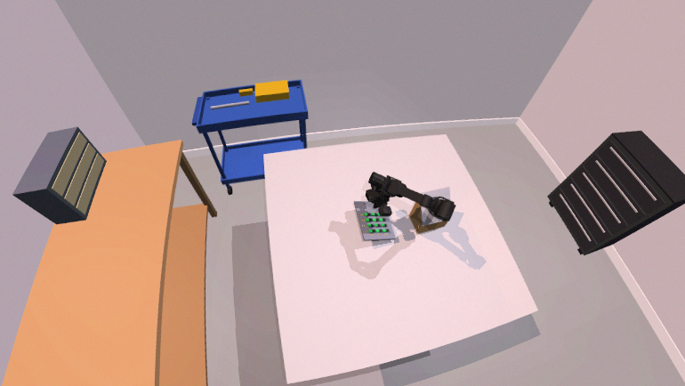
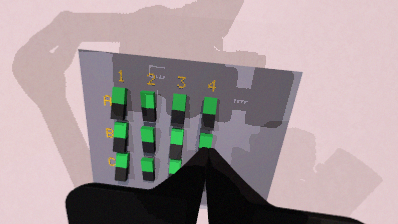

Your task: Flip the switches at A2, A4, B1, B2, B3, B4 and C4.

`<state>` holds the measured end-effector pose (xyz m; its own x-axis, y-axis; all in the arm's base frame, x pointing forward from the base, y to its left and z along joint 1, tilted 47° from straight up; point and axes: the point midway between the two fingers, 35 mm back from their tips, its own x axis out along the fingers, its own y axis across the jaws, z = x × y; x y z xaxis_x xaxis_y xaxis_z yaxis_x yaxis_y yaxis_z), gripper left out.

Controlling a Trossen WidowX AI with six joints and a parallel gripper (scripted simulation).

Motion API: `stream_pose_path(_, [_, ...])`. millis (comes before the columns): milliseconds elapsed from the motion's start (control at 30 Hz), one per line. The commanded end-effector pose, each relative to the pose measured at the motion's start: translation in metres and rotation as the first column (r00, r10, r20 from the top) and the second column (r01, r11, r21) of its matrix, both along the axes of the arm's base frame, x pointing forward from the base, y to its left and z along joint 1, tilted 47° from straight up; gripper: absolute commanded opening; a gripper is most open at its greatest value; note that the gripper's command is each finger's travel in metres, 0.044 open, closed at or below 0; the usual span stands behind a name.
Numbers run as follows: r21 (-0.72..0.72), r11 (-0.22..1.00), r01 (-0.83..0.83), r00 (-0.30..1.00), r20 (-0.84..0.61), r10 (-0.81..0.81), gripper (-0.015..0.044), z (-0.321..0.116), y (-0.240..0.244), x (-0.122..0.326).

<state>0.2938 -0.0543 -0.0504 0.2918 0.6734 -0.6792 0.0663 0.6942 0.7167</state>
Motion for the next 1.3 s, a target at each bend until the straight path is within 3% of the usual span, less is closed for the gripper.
stream_pose_path(0, [0.002, 1.000, 0.004, 1.000, 0.014, -0.004, 0.0000, -0.017, 0.016, 0.007])
stream_pose_path(1267, [0.004, 1.000, 0.008, 1.000, 0.019, -0.008, 0.0000, -0.038, 0.038, 0.016])
